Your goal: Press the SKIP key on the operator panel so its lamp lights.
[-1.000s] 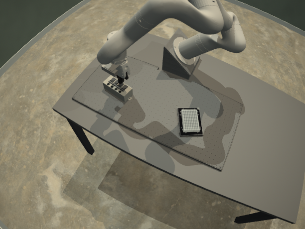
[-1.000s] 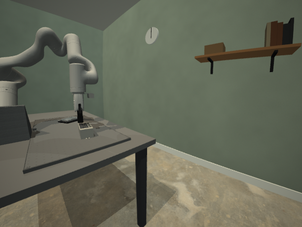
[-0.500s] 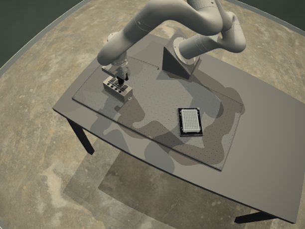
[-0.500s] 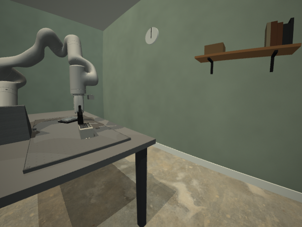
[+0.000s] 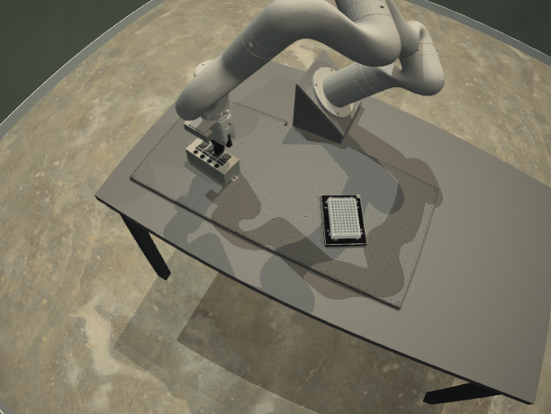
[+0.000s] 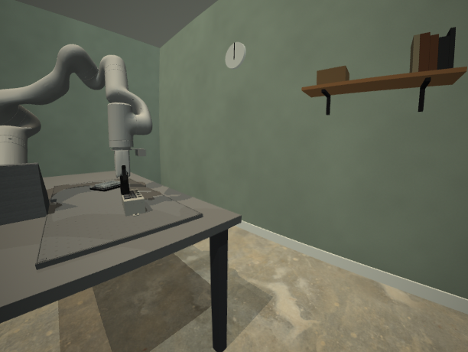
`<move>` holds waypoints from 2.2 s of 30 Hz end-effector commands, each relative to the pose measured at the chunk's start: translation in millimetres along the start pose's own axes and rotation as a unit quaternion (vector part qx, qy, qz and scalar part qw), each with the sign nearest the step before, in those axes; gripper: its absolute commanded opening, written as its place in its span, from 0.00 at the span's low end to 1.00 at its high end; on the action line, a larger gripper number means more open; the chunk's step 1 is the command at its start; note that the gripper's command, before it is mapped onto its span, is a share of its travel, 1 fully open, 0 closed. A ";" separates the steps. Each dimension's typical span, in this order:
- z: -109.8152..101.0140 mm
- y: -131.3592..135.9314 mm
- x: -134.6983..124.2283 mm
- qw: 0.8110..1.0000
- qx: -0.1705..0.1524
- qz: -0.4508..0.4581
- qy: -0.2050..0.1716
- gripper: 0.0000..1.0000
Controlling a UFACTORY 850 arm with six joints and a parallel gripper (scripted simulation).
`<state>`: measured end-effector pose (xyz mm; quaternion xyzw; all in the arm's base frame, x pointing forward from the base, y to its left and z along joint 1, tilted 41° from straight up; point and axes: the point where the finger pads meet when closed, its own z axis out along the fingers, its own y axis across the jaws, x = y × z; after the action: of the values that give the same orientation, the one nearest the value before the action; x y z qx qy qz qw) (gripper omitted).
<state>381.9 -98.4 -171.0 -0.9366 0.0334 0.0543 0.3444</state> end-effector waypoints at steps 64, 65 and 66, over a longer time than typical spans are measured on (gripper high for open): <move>-60.3 0.3 0.7 1.000 -0.001 0.000 0.001 0.00; -61.9 0.3 0.7 1.000 -0.001 0.000 0.001 0.00; -63.5 0.3 0.7 1.000 -0.001 0.000 0.001 0.00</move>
<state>386.2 -133.9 -129.7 -0.9367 0.0335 0.0542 0.3443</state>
